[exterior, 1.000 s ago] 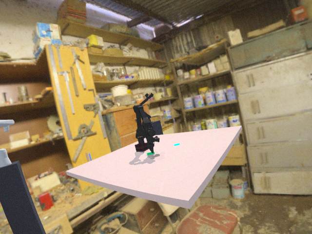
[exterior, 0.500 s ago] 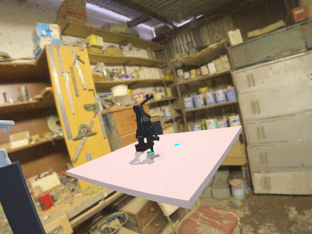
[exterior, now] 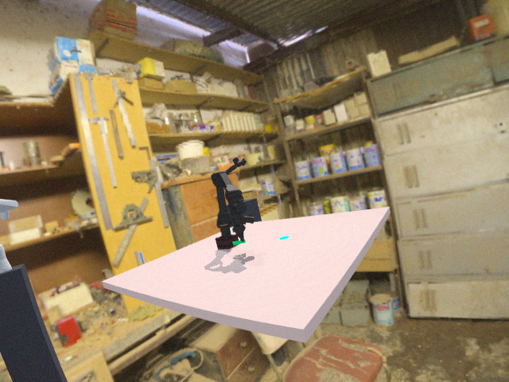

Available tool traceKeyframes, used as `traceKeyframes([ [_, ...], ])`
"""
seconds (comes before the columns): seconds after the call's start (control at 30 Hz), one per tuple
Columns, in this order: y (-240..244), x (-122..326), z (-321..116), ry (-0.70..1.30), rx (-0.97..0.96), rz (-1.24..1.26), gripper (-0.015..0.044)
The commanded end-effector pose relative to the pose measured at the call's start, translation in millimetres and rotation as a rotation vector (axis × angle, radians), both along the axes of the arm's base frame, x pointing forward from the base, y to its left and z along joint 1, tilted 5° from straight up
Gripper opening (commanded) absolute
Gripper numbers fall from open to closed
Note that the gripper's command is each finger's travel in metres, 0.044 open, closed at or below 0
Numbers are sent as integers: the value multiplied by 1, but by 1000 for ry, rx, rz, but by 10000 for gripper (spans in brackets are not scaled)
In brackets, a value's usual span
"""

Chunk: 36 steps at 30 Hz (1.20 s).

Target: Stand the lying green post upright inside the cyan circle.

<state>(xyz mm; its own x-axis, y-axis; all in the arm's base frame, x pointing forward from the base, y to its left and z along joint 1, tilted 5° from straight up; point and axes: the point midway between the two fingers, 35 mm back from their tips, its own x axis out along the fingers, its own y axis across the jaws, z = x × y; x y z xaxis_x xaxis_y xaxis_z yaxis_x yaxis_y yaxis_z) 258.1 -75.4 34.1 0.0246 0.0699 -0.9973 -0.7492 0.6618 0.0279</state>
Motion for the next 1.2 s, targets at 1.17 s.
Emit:
traceKeyframes([
  [1.17,31,13,68,-4,-13,82,23],
])
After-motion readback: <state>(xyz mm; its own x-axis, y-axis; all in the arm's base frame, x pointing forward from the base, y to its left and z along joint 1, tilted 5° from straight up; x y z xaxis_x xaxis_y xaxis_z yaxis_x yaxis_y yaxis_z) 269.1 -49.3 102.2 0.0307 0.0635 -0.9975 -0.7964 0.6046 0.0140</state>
